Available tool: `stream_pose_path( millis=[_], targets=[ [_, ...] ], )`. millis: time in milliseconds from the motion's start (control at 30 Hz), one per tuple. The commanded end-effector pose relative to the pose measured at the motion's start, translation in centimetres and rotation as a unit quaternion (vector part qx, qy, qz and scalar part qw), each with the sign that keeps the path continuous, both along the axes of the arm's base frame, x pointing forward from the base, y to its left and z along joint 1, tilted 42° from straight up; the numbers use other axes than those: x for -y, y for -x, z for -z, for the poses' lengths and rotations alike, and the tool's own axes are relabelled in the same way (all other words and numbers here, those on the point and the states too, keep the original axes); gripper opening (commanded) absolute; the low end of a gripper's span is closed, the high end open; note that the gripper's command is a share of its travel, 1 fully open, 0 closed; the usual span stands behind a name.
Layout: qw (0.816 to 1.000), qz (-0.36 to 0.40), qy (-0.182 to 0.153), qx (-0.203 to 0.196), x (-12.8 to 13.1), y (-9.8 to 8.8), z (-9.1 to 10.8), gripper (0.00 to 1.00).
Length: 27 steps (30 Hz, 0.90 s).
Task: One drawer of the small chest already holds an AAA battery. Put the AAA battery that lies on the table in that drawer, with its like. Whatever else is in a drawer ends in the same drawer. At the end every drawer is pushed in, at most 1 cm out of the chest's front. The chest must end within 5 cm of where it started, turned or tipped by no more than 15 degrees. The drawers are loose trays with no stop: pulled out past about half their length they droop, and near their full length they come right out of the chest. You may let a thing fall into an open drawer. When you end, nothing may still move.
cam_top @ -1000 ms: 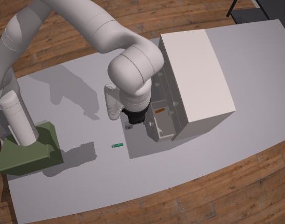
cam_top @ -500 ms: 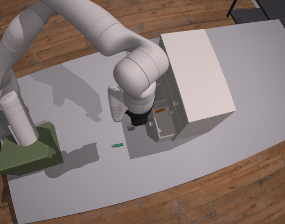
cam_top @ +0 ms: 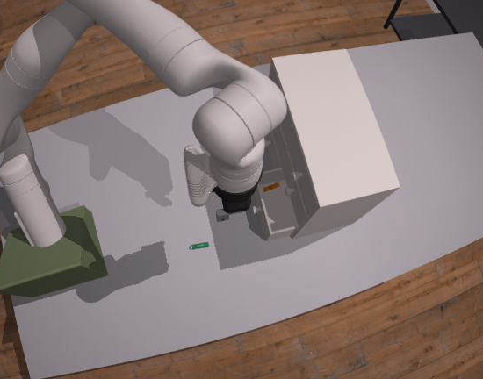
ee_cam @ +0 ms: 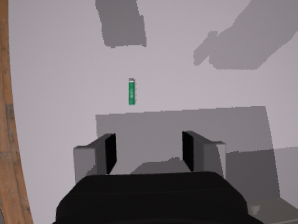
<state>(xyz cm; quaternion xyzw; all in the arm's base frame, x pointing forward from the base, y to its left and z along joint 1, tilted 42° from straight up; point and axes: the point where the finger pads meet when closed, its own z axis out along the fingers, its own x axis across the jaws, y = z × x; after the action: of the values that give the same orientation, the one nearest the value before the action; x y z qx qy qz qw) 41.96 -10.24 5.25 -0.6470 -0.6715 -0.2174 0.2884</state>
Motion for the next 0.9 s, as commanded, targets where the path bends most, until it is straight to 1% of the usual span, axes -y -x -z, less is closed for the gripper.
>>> stream_pose_path(
  millis=[0,333,867],
  targets=[
    [1.0,0.003,0.001,-0.002,0.05,-0.05,0.01,1.0],
    [1.0,0.018,0.001,-0.014,-0.08,-0.2,0.16,1.0],
    [0.997,0.063,0.003,-0.052,-0.49,-0.69,0.6,1.0]
  ],
)
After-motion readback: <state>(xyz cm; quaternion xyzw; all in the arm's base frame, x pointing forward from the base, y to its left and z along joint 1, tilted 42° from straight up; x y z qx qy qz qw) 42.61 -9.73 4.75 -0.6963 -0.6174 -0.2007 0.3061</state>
